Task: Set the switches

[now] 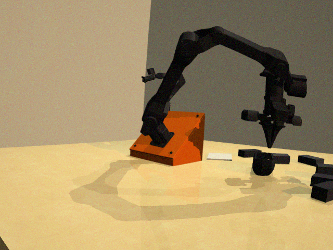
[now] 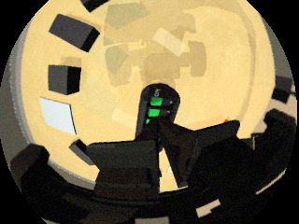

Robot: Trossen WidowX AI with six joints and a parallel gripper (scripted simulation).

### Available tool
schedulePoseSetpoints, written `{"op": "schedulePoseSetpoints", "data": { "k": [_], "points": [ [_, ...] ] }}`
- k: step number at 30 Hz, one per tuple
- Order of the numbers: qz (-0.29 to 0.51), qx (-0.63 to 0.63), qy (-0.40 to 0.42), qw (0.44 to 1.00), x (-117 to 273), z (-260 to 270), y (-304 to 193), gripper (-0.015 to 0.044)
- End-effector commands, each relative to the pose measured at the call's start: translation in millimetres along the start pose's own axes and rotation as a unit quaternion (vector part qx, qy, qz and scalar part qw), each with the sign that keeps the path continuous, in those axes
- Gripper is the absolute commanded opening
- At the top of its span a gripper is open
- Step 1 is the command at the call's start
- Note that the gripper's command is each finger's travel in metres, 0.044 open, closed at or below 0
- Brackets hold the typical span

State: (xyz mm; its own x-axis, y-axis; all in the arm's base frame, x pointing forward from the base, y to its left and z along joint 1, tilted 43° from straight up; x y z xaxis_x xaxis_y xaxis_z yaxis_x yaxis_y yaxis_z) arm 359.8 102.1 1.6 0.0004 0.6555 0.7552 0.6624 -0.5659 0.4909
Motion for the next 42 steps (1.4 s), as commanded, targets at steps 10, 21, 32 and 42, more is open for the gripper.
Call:
{"op": "schedulePoseSetpoints", "data": {
  "k": [10, 21, 32, 42],
  "points": [
    [-0.011, -0.049, -0.071, 0.996, -13.8, 34.1, 23.2, 0.0],
    [-0.012, -0.055, -0.087, 0.995, -26.2, 38.7, 26.5, 0.0],
    [-0.01, -0.055, -0.101, 0.993, -43.8, 41.3, 28.3, 0.0],
    [-0.008, -0.056, -0.114, 0.992, -60.1, 43.0, 29.5, 0.0]
  ]
}}
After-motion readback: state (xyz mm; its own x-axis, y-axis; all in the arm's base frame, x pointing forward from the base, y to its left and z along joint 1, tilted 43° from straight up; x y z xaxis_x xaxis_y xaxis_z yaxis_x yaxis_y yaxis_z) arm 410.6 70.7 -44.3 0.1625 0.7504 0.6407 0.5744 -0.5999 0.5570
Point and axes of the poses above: the point midway between the two fingers, 35 mm back from their tips, its own x axis back along the fingers, its own z axis across the jaws, y = z × x, the point moved 1 cm from there along x, back along the fingers, and after that the axes turned 1 degree about -x, right-handed, at the moved point
